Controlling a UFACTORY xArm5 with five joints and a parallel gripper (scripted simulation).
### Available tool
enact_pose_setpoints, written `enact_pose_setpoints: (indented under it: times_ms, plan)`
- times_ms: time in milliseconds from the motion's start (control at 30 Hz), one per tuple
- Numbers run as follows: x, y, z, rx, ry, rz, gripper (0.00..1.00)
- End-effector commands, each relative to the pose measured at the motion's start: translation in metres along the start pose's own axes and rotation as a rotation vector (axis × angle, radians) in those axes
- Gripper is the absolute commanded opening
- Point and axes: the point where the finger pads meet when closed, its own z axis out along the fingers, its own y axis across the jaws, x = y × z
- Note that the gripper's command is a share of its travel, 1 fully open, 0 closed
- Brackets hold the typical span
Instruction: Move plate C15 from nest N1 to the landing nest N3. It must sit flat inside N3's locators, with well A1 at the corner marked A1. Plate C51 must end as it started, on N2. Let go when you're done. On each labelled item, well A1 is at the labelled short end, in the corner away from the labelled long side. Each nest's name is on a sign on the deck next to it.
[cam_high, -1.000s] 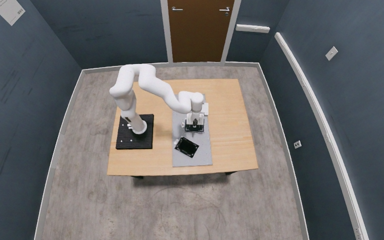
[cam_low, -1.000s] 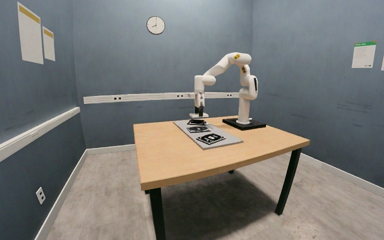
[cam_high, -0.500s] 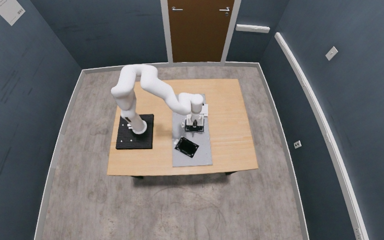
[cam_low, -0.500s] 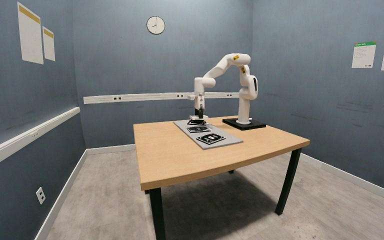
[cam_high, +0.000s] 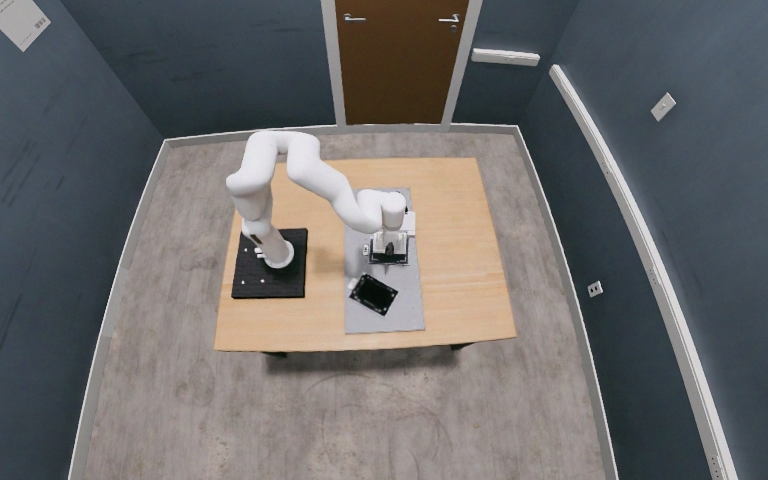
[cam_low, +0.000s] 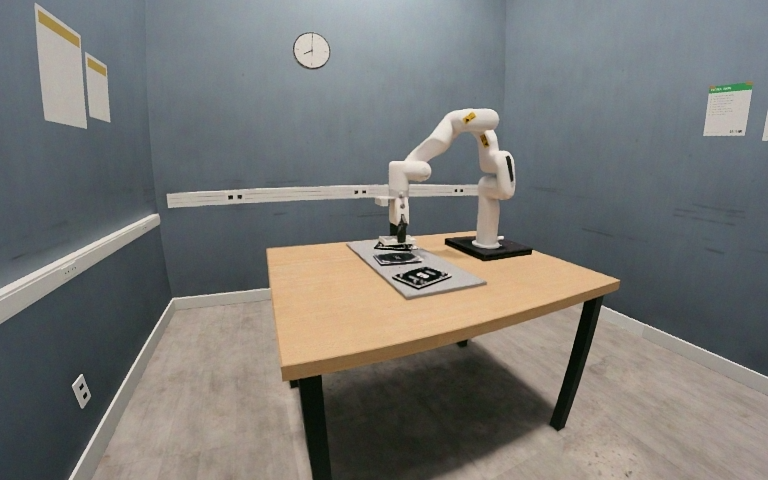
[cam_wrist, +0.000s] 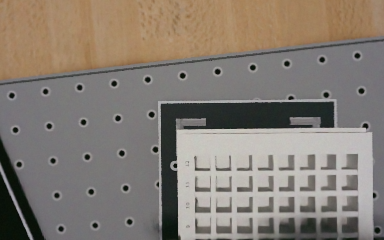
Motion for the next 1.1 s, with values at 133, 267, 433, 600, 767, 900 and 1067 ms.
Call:
enact_pose_setpoints:
  times_ms: [133, 267, 433, 600, 767, 900, 1067]
  plan:
    - [0.002, 0.0, 0.014, -0.002, 0.005, 0.0, 0.0]
    - [0.002, 0.0, 0.019, -0.002, 0.005, 0.0, 0.0]
    - [0.002, 0.0, 0.027, -0.002, 0.005, 0.0, 0.0]
    - [0.002, 0.0, 0.035, -0.002, 0.005, 0.0, 0.0]
    - [0.002, 0.0, 0.04, -0.002, 0.005, 0.0, 0.0]
    - [0.002, 0.0, 0.047, -0.002, 0.005, 0.0, 0.0]
    - [0.002, 0.0, 0.048, -0.002, 0.005, 0.0, 0.0]
